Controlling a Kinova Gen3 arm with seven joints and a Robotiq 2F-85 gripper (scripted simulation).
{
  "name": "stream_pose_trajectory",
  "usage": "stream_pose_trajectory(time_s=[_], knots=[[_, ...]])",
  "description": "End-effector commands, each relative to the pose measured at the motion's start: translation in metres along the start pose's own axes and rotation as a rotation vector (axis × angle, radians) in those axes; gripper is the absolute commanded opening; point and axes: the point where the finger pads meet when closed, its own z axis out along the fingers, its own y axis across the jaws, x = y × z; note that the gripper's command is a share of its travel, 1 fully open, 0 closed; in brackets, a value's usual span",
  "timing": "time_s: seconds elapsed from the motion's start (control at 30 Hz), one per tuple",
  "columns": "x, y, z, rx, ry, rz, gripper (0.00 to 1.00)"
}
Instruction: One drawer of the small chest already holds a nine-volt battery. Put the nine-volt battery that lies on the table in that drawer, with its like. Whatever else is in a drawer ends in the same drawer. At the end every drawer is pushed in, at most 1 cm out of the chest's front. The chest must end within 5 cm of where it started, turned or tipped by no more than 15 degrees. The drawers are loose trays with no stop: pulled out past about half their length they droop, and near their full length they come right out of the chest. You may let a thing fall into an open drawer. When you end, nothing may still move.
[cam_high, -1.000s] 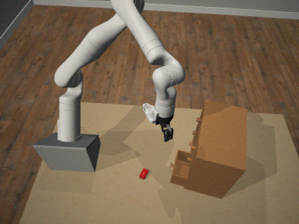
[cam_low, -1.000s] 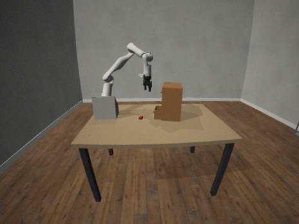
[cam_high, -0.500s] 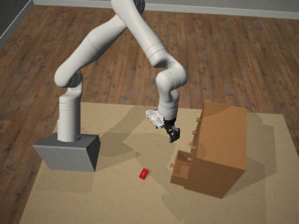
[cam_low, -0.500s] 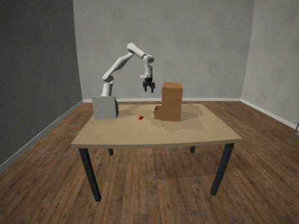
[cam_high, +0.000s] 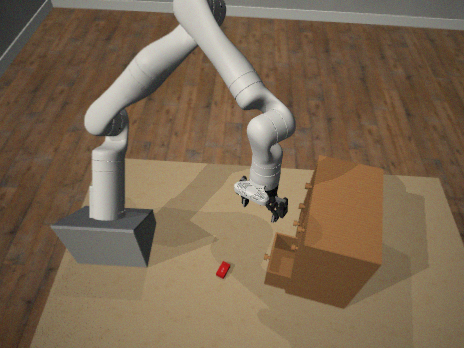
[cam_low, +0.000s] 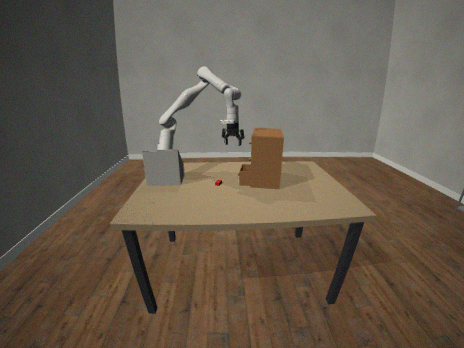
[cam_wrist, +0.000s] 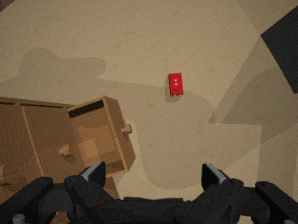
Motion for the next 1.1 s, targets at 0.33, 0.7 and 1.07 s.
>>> stream_pose_trajectory(time_s=[0.33, 0.7, 1.07], knots=[[-0.002, -0.011, 0.011, 0.009, -0.002, -0.239, 1.0], [-0.006, -0.02, 0.022, 0.018, -0.001, -0.485, 1.0], [-0.009, -0.027, 0.03, 0.025, 0.0, -0.661, 1.0]])
